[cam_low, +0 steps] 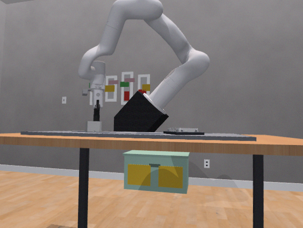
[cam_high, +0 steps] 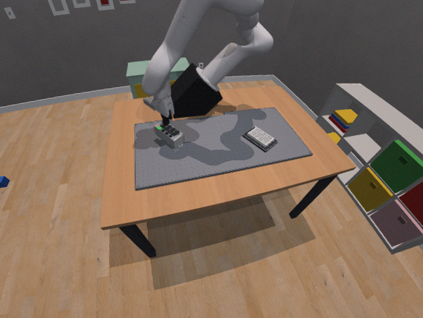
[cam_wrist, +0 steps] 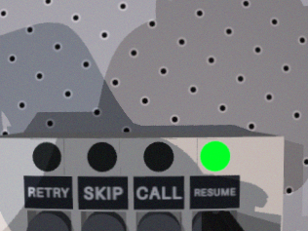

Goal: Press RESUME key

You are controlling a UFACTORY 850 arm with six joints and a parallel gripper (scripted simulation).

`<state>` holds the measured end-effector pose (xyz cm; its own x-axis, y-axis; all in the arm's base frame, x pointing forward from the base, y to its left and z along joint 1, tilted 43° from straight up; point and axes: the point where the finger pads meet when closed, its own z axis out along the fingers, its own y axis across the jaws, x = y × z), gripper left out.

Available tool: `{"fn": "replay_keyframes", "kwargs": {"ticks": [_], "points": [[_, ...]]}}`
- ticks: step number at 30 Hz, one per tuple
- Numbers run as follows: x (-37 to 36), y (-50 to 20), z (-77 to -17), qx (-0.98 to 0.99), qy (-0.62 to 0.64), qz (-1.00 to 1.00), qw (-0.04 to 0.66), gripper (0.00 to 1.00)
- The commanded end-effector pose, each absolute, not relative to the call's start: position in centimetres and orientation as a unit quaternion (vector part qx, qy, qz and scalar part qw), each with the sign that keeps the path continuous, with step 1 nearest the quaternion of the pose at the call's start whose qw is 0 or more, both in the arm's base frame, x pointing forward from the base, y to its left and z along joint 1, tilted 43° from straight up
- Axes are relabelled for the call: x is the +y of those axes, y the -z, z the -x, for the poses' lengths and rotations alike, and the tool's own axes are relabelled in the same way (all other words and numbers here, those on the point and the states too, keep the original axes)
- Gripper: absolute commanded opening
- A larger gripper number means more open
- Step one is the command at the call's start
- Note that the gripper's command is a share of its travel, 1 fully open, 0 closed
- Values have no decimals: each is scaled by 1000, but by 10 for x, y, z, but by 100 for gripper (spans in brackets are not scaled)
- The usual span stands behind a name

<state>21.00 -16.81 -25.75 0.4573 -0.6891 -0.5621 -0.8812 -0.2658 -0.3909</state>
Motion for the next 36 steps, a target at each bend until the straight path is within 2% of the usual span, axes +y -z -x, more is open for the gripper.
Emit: {"fn": "replay_keyframes", "kwargs": {"ticks": [1, 36], "points": [[-169, 257, -210, 502, -140, 783, 340, 0], [-202, 222, -204, 502, -140, 783, 340, 0]]}}
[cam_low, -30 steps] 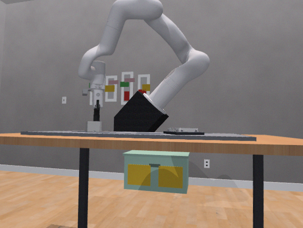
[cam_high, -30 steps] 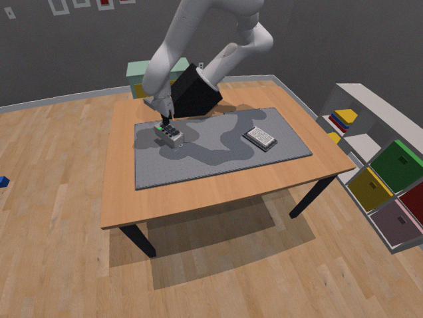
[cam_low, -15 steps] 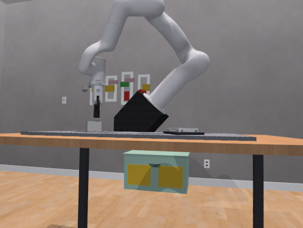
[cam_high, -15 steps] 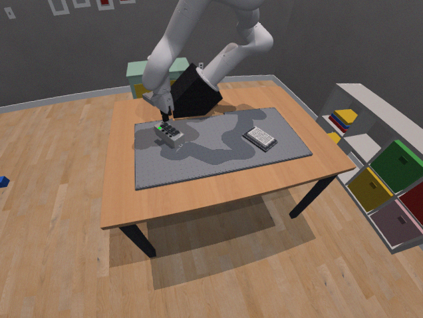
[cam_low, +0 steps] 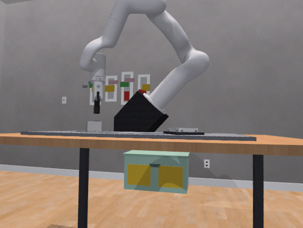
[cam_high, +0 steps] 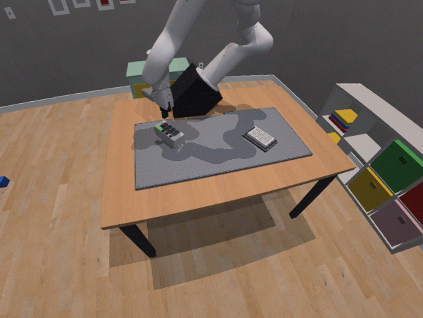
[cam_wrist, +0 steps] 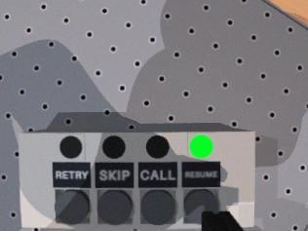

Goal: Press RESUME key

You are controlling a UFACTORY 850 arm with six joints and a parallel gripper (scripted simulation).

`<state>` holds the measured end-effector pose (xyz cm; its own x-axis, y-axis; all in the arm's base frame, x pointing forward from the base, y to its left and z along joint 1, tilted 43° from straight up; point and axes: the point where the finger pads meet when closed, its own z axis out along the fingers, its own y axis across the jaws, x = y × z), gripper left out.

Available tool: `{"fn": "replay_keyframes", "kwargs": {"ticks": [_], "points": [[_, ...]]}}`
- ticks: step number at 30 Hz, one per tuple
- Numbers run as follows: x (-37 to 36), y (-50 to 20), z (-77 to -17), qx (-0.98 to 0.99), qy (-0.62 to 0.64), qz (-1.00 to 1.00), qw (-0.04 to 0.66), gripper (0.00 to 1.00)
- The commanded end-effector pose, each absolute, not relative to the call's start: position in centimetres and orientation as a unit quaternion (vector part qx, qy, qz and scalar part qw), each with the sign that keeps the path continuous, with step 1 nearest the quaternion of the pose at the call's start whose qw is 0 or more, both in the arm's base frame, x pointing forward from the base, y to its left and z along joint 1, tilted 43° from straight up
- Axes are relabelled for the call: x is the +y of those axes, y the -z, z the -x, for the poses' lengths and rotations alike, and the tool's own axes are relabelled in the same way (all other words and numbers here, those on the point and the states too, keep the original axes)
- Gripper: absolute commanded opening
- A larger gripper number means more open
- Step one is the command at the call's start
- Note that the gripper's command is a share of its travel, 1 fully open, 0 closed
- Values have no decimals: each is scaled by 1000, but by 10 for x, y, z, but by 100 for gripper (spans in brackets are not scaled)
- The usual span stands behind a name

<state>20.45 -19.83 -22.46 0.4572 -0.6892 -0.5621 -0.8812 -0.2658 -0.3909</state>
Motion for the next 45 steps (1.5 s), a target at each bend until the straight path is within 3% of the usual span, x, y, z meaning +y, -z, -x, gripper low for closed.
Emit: {"fn": "replay_keyframes", "kwargs": {"ticks": [1, 45], "points": [[-202, 222, -204, 502, -140, 783, 340, 0], [-212, 211, -203, 502, -141, 783, 340, 0]]}}
